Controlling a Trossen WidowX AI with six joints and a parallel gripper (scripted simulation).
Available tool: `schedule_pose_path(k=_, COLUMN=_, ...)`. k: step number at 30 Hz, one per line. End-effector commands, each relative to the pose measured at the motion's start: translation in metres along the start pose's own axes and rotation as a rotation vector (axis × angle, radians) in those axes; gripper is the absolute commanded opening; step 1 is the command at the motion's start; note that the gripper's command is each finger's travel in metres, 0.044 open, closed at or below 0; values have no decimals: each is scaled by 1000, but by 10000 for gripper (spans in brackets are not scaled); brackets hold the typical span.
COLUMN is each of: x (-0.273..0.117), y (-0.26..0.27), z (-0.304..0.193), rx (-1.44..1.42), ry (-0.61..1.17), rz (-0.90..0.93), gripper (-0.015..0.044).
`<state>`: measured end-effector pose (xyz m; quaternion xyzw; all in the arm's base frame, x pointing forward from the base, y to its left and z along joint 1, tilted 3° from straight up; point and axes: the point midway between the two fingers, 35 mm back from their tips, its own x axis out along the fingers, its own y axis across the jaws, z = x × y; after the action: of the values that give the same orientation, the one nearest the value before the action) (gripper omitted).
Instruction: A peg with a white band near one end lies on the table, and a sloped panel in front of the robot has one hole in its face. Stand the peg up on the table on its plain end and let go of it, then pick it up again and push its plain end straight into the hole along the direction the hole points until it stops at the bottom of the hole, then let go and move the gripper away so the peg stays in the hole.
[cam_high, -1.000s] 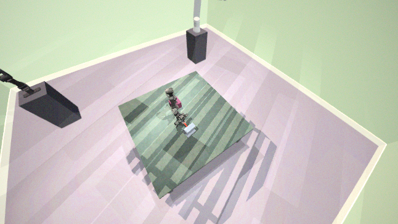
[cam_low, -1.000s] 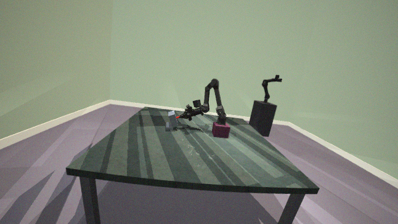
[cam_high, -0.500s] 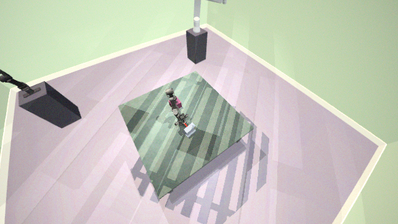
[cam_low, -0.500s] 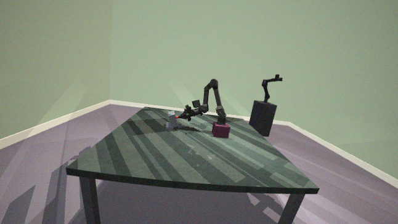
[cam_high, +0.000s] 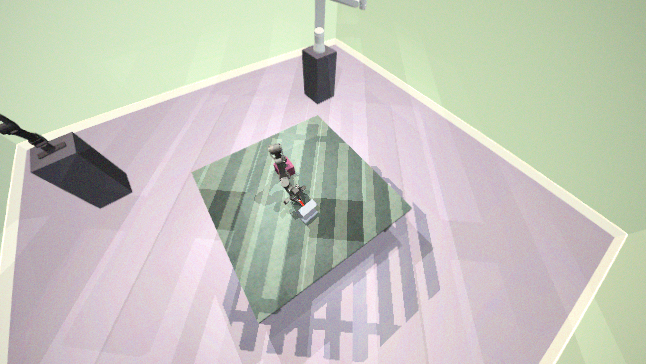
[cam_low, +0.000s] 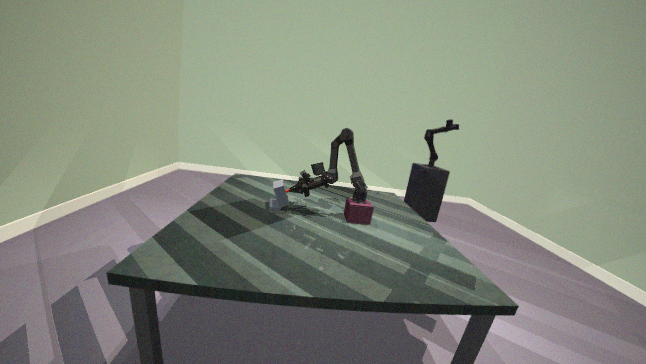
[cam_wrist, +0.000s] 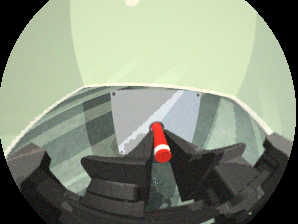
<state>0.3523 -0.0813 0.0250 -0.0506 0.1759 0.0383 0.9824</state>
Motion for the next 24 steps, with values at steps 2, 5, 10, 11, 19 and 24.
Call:
schedule_pose_path(k=2, x=0, y=0, z=0, rx=0, ry=0, rz=0, gripper=105)
schedule_pose_path(k=5, x=0, y=0, z=0, rx=0, ry=0, rz=0, gripper=184)
schedule_pose_path(k=10, x=0, y=0, z=0, rx=0, ry=0, rz=0, gripper=315)
schedule_pose_path(k=11, x=0, y=0, z=0, rx=0, ry=0, rz=0, gripper=341)
schedule_pose_path(k=19, x=-6, y=-1, z=1, rx=0, ry=1, rz=0, gripper=440)
schedule_pose_path(k=24, x=-11, y=-2, z=2, rx=0, ry=2, rz=0, gripper=440)
